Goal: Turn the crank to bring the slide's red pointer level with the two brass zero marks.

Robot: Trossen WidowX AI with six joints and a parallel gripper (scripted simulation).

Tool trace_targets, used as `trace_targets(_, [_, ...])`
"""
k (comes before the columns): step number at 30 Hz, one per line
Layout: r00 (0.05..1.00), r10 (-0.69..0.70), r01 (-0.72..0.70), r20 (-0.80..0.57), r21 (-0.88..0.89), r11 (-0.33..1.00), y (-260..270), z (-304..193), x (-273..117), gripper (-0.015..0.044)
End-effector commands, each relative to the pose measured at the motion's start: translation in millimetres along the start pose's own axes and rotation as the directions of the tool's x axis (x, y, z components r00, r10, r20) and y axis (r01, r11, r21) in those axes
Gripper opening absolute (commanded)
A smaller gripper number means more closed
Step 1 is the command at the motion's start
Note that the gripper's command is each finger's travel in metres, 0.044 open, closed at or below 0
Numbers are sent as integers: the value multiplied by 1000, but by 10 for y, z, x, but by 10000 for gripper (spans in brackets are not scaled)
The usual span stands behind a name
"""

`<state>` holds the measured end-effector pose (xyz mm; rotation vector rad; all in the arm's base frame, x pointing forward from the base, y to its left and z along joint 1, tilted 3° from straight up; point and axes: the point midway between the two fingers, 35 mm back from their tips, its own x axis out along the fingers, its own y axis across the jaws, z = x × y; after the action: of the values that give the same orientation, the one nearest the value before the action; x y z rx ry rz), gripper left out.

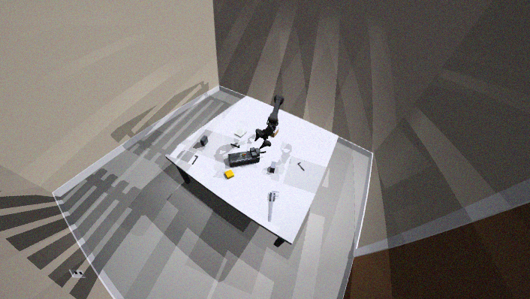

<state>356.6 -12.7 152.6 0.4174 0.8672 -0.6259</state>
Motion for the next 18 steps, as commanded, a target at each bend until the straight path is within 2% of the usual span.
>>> trace_targets(1, [997, -60, 58, 41, 58, 997, 56, -118, -153, 440])
trace_targets(9, [980, -134, 113, 145, 147, 983, 127, -289, -435, 440])
trace_targets(18, [980, -135, 113, 148, 149, 982, 150, -367, -320, 440])
